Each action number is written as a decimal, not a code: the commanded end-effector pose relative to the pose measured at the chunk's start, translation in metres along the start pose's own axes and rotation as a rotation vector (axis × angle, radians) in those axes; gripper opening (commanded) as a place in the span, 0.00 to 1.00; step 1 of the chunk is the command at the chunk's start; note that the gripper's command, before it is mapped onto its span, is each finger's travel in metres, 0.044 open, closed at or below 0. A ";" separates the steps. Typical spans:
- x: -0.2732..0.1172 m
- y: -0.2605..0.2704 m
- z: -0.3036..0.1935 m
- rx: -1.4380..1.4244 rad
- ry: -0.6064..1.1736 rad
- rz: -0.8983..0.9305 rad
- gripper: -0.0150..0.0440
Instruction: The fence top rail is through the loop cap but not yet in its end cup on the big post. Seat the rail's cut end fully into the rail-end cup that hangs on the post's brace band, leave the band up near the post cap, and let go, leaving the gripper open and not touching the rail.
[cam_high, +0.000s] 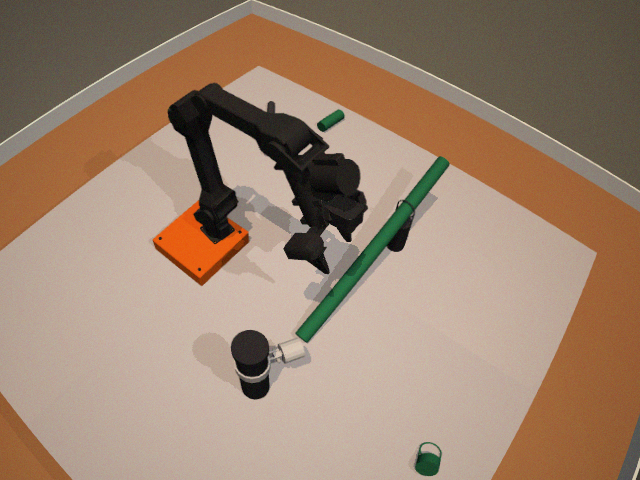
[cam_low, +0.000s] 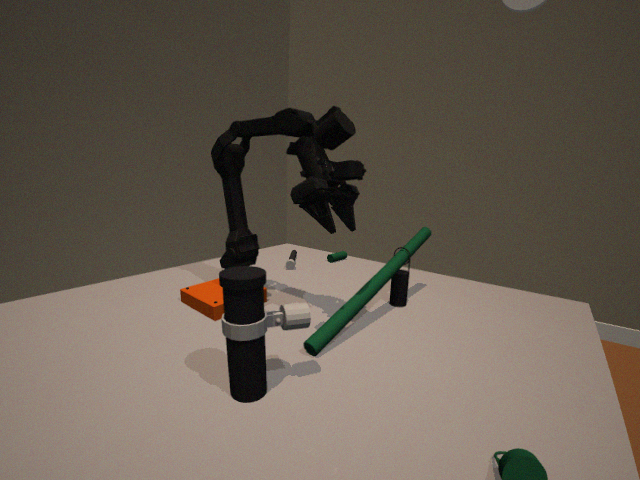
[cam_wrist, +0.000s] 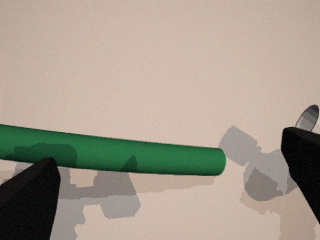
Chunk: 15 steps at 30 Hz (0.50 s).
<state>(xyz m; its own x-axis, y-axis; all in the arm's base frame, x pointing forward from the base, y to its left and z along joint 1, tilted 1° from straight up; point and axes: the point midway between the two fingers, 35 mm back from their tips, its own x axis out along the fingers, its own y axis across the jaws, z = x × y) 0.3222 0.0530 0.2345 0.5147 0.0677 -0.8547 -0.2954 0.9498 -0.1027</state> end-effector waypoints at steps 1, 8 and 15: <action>0.007 -0.026 -0.001 -0.171 0.019 -0.050 1.00; 0.020 -0.092 -0.012 -0.665 0.107 -0.139 1.00; 0.024 -0.134 -0.025 -0.980 0.197 -0.167 1.00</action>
<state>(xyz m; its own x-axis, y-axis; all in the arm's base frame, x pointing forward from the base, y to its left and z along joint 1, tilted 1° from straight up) 0.3506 -0.0483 0.2197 0.5080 -0.1190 -0.8531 -0.7245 0.4767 -0.4979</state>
